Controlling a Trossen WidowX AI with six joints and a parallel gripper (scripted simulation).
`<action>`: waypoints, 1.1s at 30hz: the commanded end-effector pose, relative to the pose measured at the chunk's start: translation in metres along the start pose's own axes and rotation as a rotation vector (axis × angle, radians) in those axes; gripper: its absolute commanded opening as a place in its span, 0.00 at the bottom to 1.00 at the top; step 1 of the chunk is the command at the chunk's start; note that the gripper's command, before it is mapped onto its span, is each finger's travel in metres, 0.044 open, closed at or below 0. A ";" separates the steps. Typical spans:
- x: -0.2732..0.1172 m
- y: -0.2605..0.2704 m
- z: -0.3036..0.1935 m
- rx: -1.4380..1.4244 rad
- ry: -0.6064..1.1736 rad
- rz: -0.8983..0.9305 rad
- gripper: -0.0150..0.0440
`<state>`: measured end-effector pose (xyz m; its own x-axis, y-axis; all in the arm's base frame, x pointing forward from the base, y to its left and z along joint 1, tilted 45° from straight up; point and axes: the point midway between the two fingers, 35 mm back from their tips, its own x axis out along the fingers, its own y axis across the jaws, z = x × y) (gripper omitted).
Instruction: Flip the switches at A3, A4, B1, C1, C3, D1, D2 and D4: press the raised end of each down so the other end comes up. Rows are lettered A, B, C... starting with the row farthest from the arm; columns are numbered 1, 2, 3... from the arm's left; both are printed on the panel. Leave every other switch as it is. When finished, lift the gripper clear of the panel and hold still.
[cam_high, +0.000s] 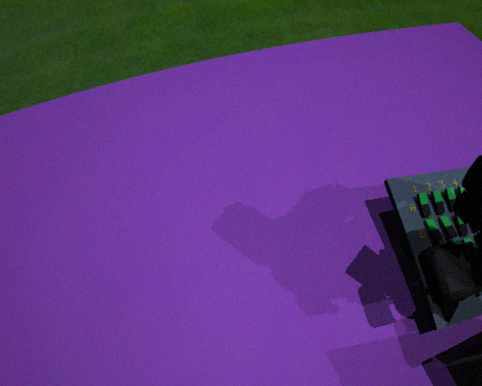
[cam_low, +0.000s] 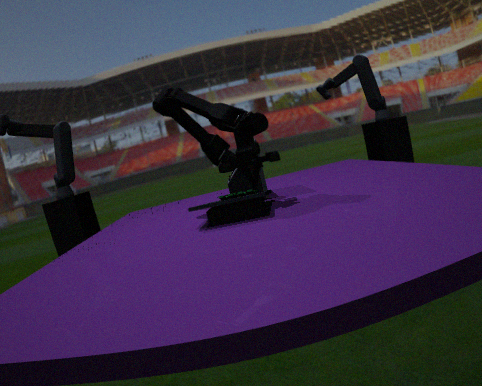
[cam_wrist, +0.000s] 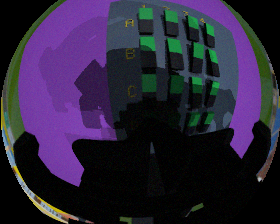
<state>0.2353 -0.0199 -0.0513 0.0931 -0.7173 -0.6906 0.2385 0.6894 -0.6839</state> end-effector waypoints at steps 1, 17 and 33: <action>0.001 0.000 0.000 -0.005 -0.002 -0.001 0.25; -0.064 -0.005 -0.002 -0.005 -0.026 0.001 0.25; -0.024 -0.027 -0.001 -0.005 -0.001 -0.002 0.25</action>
<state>0.2253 -0.0174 -0.0134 0.0902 -0.7166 -0.6916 0.2389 0.6897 -0.6835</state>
